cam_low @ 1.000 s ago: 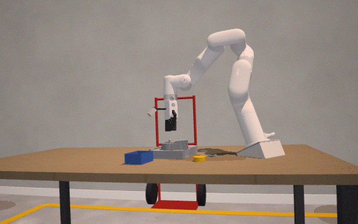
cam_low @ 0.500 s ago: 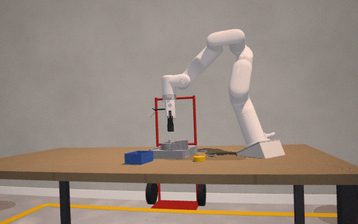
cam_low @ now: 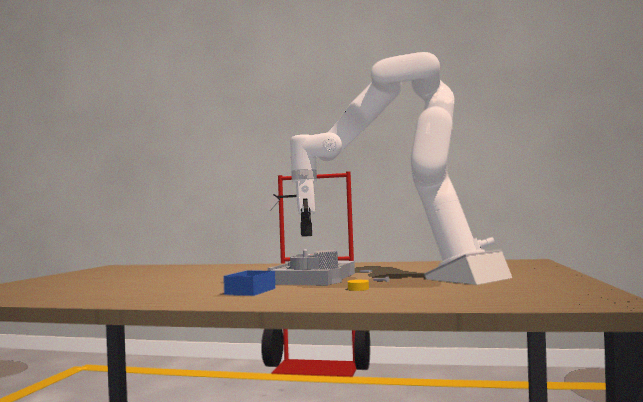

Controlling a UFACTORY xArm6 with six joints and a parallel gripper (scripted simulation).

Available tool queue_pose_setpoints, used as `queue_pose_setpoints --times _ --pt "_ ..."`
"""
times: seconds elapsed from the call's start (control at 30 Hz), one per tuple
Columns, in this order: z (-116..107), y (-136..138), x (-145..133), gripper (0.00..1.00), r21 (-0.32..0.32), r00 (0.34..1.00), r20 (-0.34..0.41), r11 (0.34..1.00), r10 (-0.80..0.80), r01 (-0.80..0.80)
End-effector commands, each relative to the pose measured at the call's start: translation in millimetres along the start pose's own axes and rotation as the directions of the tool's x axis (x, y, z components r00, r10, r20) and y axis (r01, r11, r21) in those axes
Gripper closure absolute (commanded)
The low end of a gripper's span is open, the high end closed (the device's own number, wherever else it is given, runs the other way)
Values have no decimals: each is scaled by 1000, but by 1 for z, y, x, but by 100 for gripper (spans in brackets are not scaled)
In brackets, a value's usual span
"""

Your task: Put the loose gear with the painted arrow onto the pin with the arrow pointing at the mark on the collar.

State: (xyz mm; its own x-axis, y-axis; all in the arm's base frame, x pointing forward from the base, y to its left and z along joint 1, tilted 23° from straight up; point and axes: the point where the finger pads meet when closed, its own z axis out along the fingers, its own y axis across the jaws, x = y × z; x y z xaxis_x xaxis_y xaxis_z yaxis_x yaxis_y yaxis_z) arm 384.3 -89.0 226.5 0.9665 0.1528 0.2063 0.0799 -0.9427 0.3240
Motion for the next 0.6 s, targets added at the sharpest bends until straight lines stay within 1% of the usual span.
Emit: queue_pose_setpoints --times 0.0,0.57 --pt "-1 1 1 7 -1 1000 -4 1000 1 -1" --pt "0 0 1 7 -1 1000 -4 1000 4 -4"
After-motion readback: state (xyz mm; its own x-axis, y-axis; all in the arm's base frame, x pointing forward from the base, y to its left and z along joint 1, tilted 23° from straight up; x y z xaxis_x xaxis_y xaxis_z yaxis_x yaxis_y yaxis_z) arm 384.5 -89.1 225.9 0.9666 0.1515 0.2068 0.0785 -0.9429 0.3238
